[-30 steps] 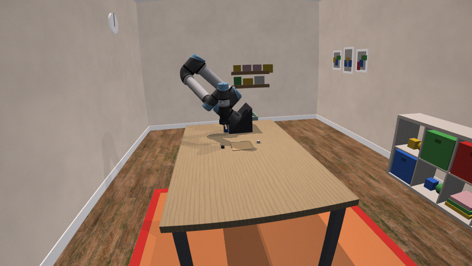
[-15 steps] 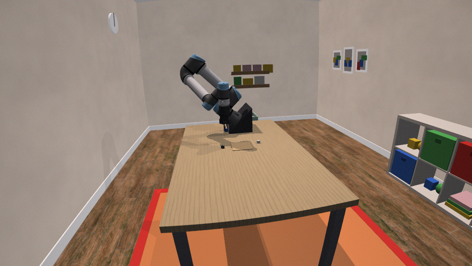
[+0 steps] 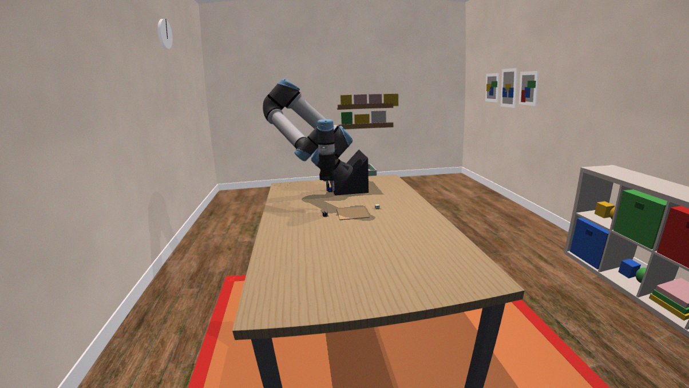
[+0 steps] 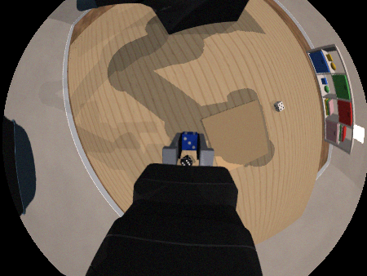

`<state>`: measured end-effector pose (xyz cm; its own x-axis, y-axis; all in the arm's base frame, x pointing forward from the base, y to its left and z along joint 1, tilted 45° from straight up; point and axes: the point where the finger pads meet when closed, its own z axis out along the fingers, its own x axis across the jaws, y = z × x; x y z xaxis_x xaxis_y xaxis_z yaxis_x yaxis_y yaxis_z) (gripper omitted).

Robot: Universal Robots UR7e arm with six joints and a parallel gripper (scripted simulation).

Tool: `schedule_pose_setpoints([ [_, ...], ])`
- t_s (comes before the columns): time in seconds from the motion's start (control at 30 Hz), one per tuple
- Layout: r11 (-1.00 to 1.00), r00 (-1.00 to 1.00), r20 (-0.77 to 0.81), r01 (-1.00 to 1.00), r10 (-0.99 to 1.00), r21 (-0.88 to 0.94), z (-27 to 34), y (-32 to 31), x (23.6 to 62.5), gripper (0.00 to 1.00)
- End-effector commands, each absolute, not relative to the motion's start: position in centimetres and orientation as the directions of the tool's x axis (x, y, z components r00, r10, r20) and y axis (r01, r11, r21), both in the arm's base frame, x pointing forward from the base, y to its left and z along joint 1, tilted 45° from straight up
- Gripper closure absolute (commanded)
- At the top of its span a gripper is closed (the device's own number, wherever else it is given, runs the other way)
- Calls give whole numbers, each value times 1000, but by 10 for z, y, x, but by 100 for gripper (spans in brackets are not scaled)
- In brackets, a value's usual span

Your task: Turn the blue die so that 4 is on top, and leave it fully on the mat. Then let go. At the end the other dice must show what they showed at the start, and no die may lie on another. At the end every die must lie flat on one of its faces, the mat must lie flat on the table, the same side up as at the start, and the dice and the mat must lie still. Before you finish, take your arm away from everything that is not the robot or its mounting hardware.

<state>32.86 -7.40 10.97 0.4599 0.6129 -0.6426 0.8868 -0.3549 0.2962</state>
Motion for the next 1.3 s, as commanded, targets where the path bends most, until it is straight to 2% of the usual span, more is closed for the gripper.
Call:
schedule_pose_setpoints([
  [0.0, -438, 579, -596, 814, 556, 382, 108, -74, 326, 60],
  [0.3, -552, 747, -495, 663, 444, 506, 106, -75, 325, 60],
  [0.4, -552, 748, -495, 662, 443, 506, 106, -75, 325, 60],
  [0.7, -647, 892, -349, 450, 288, 615, 105, -76, 325, 60],
  [1.0, -684, 951, -248, 304, 182, 663, 104, -77, 325, 60],
  [1.27, -708, 995, -95, 86, 27, 701, 105, -79, 325, 60],
])
